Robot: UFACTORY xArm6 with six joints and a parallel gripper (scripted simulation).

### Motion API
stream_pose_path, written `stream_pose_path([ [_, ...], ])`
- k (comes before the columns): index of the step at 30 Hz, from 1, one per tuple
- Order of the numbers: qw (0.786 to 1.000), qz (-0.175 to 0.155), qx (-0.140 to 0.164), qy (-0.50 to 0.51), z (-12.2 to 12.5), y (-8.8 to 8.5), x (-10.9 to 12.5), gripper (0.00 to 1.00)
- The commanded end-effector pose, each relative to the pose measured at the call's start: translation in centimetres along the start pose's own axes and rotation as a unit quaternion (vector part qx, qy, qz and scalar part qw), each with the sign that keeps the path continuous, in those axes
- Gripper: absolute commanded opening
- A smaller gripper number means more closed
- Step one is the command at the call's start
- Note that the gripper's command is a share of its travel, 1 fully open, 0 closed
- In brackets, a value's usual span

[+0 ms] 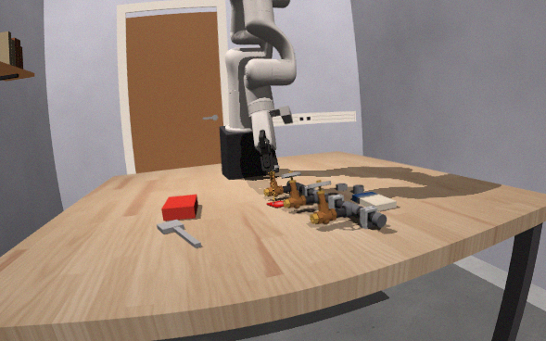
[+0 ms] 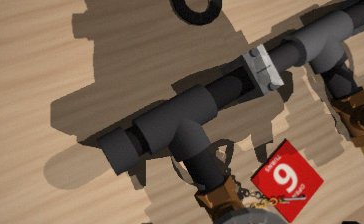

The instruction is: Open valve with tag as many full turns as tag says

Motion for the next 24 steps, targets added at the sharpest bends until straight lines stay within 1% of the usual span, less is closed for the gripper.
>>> stream_pose_path([
  [1, 0.992, 0.008, -0.003, 0.128, 0.12, -0.03, 0.08, 1.0],
  [5, 0.972, 0.005, -0.003, 0.235, 0.11, -0.03, 0.05, 1.0],
  [7, 0.972, 0.005, -0.003, 0.235, 0.11, -0.03, 0.05, 1.0],
  [8, 0.954, 0.007, -0.004, 0.301, 0.12, -0.03, 0.08, 1.0],
  [11, 0.934, 0.0, -0.002, 0.356, 0.12, -0.03, 0.0, 1.0],
  [15, 0.893, -0.007, -0.001, 0.451, 0.14, -0.03, -0.09, 1.0],
  [18, 0.854, -0.012, 0.001, 0.519, 0.16, -0.03, -0.14, 1.0],
  [22, 0.795, -0.018, 0.003, 0.606, 0.2, -0.02, -0.21, 1.0],
  [24, 0.795, -0.018, 0.003, 0.606, 0.2, -0.02, -0.21, 1.0],
])
Point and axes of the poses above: the point where the finger pads meet when closed, its own y axis out along the fingers, its own z axis across the jaws, x = y × z, the point moved 6 cm from there along -y, back along the fingers, and after that the axes turned 13 degrees about -y, right-handed, at the moved point
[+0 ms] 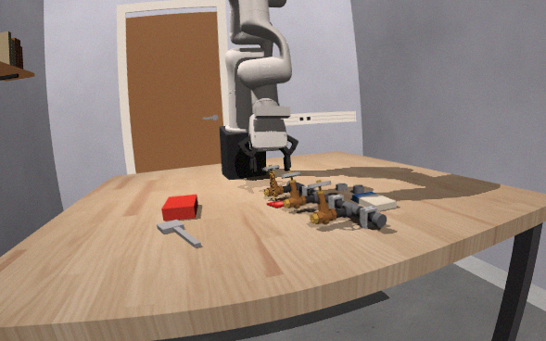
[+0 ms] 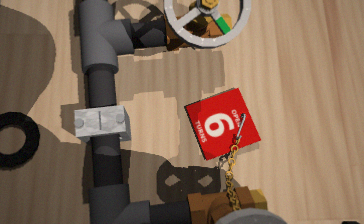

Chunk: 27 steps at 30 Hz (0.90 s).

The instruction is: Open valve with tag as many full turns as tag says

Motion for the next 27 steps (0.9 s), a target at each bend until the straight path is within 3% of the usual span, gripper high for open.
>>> stream_pose_path([
  [1, 0.99, 0.006, -0.018, 0.138, 0.24, -0.03, 0.04, 1.0],
  [8, 0.956, -0.005, -0.014, 0.294, 0.2, -0.03, -0.08, 1.0],
  [15, 0.886, -0.015, -0.013, 0.463, 0.25, -0.03, -0.15, 1.0],
  [17, 0.886, -0.015, -0.013, 0.463, 0.25, -0.03, -0.15, 1.0],
  [18, 0.85, -0.016, -0.016, 0.526, 0.29, -0.02, -0.13, 1.0],
  [21, 0.821, -0.017, -0.018, 0.571, 0.32, -0.02, -0.11, 1.0],
  [27, 0.737, -0.006, -0.043, 0.675, 0.46, -0.01, 0.23, 1.0],
])
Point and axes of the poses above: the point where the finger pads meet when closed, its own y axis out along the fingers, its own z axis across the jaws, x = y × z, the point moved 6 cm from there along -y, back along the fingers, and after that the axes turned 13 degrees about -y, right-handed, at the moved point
